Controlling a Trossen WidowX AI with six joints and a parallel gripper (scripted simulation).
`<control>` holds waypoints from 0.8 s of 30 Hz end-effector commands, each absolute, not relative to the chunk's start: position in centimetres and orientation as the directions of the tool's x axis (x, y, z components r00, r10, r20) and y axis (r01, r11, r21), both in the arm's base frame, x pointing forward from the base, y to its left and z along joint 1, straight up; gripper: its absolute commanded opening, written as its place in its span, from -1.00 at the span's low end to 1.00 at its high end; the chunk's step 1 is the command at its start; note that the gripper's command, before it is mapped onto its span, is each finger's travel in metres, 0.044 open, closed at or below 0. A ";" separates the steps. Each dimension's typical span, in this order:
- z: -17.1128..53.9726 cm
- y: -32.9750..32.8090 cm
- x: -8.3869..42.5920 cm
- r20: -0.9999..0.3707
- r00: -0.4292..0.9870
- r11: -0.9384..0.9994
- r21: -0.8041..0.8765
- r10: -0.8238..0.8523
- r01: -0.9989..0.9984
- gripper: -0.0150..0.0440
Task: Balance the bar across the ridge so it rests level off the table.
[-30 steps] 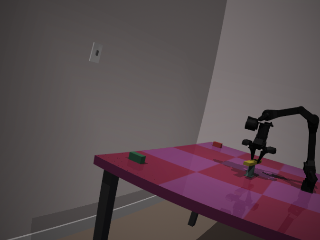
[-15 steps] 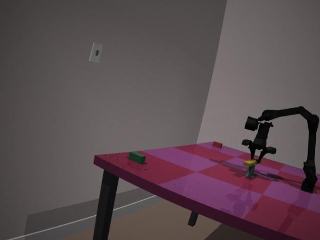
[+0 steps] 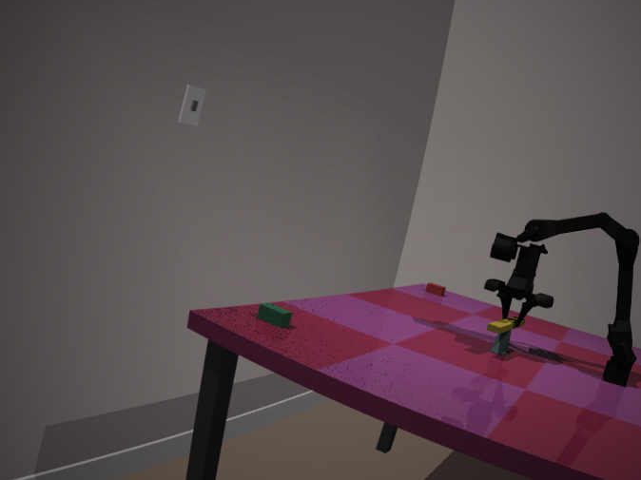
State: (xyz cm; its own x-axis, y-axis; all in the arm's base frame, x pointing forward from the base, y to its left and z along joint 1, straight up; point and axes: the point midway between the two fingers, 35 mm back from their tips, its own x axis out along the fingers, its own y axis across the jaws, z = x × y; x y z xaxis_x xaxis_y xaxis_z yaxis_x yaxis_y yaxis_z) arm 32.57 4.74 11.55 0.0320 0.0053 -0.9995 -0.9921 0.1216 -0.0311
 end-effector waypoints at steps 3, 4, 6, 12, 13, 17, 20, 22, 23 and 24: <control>11.5 4.7 32.6 -0.999 0.031 0.122 -0.030 0.005 -0.992 0.09; 11.5 4.7 32.6 -0.999 0.031 0.122 -0.030 0.005 -0.992 0.09; 11.5 4.7 32.6 -0.999 0.031 0.122 -0.030 0.005 -0.992 0.09; 11.5 4.7 32.6 -0.999 0.031 0.122 -0.030 0.005 -0.992 0.14; 11.5 4.7 32.6 -0.999 0.031 0.122 -0.030 0.005 -0.992 0.14; 11.5 4.7 32.6 -0.999 0.031 0.122 -0.030 0.005 -0.992 0.14; 11.5 4.7 32.6 -0.999 0.031 0.122 -0.030 0.005 -0.992 0.14; 11.5 4.7 32.6 -0.999 0.031 0.122 -0.030 0.005 -0.992 0.31; 11.5 4.7 32.6 -0.999 0.031 0.122 -0.030 0.005 -0.992 0.40; 11.5 4.7 32.6 -0.999 0.031 0.122 -0.030 0.005 -0.992 0.49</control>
State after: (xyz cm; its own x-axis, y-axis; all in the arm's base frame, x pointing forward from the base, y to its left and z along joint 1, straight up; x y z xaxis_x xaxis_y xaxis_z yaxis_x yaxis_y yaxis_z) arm 32.56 4.74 11.55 0.0316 0.0054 -0.9995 -0.9921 0.1218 -0.0307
